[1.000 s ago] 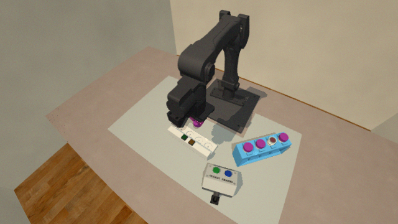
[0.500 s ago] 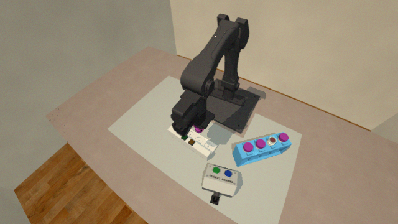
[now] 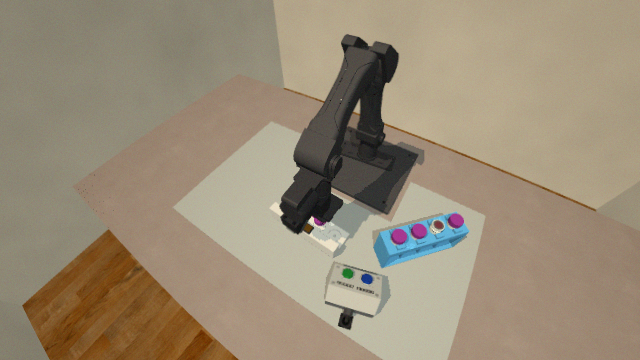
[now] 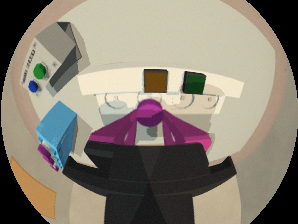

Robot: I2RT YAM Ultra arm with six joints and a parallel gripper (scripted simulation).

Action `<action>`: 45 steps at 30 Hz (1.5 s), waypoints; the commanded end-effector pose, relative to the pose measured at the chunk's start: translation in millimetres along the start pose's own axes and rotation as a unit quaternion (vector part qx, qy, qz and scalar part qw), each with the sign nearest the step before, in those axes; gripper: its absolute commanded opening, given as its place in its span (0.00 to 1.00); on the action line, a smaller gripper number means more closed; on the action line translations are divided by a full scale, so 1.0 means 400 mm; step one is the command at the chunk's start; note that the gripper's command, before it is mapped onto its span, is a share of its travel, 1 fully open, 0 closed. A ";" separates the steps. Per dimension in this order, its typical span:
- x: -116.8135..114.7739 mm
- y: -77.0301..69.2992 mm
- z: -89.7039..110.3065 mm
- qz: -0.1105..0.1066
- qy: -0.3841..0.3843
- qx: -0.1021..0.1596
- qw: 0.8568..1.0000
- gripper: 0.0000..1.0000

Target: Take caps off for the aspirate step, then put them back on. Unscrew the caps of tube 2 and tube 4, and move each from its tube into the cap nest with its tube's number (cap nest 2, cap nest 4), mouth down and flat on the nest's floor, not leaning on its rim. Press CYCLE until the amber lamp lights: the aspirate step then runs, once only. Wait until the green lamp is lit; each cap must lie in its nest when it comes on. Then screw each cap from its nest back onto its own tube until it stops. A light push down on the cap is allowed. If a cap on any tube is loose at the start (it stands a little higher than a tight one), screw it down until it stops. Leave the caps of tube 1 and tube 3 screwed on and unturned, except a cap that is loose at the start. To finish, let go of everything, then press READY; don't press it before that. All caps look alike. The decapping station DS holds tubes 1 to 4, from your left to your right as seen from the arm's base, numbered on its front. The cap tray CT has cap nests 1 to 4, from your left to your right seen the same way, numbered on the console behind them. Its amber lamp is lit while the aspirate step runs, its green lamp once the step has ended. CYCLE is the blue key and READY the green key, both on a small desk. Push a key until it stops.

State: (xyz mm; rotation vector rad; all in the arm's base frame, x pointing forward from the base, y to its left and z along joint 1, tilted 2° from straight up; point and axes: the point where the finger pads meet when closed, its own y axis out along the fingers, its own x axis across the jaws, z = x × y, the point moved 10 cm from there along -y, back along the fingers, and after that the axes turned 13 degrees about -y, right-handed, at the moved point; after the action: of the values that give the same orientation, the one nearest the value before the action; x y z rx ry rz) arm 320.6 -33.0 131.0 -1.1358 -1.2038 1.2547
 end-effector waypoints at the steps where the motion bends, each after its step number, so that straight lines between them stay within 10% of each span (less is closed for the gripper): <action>1: -0.001 0.027 -0.012 0.002 -0.001 -0.018 1.000 0.00; 45: -0.001 0.052 -0.010 0.002 -0.001 -0.018 1.000 0.00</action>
State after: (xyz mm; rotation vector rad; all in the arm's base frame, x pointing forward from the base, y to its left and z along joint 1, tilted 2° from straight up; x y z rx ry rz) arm 322.6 -33.0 107.6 -1.1576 -1.2224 1.2456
